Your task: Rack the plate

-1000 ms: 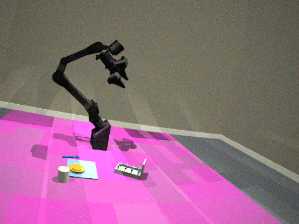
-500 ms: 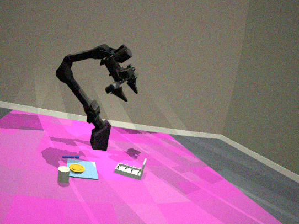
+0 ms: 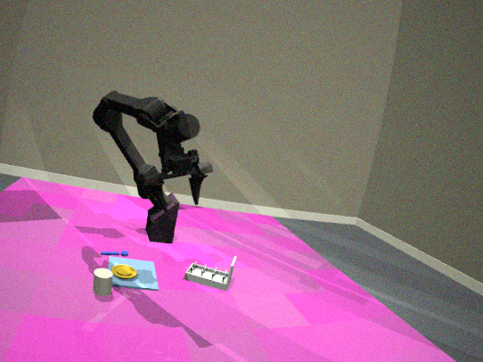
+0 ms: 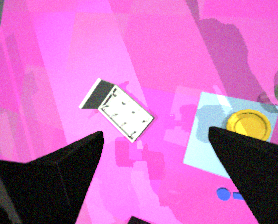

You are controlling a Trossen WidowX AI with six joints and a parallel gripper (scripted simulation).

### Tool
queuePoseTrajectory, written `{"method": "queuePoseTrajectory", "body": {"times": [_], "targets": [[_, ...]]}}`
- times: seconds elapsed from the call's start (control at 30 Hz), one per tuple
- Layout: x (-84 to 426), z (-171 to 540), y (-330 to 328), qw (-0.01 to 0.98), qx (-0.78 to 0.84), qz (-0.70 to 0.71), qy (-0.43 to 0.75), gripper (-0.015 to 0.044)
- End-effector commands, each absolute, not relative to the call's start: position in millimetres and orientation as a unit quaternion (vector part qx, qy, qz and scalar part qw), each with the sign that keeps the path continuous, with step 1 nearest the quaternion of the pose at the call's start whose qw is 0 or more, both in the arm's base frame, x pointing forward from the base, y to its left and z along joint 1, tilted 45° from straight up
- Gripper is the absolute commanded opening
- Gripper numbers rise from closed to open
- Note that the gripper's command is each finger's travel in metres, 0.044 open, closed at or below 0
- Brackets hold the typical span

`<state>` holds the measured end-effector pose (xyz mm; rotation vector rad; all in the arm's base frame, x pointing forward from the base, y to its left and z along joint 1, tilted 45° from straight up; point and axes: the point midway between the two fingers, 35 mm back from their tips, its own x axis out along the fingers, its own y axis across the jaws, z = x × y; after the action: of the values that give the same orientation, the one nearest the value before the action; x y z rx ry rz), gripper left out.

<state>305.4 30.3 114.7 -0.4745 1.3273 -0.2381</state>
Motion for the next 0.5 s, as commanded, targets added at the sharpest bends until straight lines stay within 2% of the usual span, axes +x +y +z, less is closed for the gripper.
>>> {"method": "queuePoseTrajectory", "body": {"times": [0.0,0.3,0.47], "targets": [[315.4,107.8,-25.7,0.730,-0.222,-0.179,0.621,0.0400],[308.2,99.1,-135.8,0.661,-0.220,-0.304,0.650,0.0400],[305.0,97.7,-147.4,0.651,-0.219,-0.317,0.654,0.0400]]}}
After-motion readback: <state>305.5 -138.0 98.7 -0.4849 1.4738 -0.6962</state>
